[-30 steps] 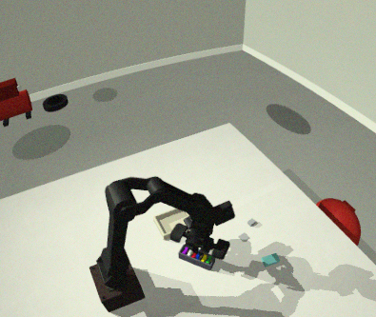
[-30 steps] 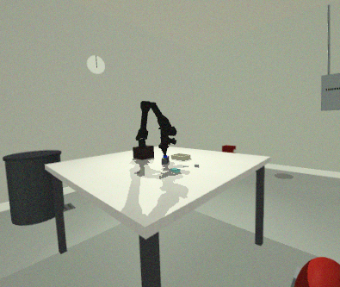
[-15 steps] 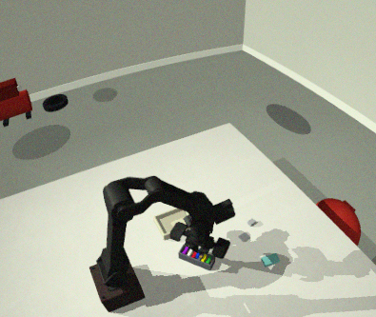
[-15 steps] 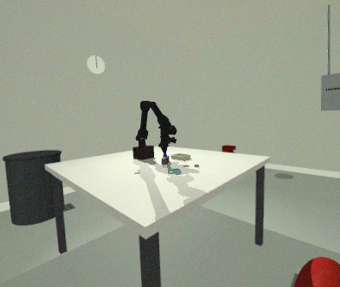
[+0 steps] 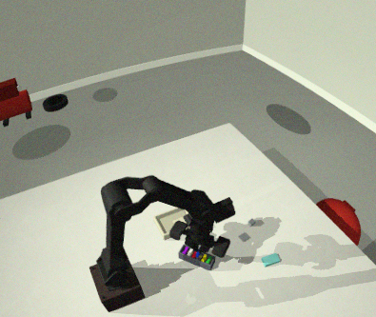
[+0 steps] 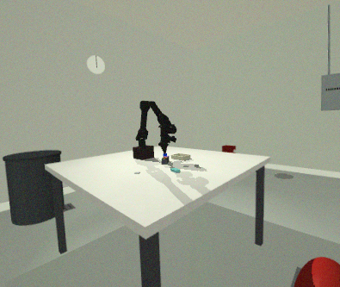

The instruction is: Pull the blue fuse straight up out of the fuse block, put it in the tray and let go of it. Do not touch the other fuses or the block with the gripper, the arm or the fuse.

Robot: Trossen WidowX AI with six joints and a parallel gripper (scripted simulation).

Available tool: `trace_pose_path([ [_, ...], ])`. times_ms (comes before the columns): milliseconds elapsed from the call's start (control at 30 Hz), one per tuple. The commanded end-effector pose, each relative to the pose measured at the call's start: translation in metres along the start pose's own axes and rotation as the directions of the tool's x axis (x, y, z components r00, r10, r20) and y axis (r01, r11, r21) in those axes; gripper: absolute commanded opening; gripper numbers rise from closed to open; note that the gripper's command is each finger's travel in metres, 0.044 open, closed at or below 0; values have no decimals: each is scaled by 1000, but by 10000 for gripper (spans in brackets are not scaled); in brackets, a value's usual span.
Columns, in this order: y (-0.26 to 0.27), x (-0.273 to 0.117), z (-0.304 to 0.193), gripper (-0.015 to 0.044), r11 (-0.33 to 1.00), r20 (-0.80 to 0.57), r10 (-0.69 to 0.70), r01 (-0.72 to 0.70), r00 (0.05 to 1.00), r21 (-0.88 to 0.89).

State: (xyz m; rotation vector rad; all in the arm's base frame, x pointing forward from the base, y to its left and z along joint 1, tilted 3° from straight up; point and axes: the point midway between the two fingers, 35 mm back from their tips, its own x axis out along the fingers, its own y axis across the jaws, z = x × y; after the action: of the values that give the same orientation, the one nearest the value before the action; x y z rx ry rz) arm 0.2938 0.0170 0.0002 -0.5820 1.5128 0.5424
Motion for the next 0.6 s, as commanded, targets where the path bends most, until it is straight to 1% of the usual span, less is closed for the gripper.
trace_pose_path([
  [0, -1, -3, 0, 0, 1000, 0, -5, 5, 1000, 3],
  [567, -1, -25, 0, 0, 1000, 0, -5, 5, 1000, 3],
])
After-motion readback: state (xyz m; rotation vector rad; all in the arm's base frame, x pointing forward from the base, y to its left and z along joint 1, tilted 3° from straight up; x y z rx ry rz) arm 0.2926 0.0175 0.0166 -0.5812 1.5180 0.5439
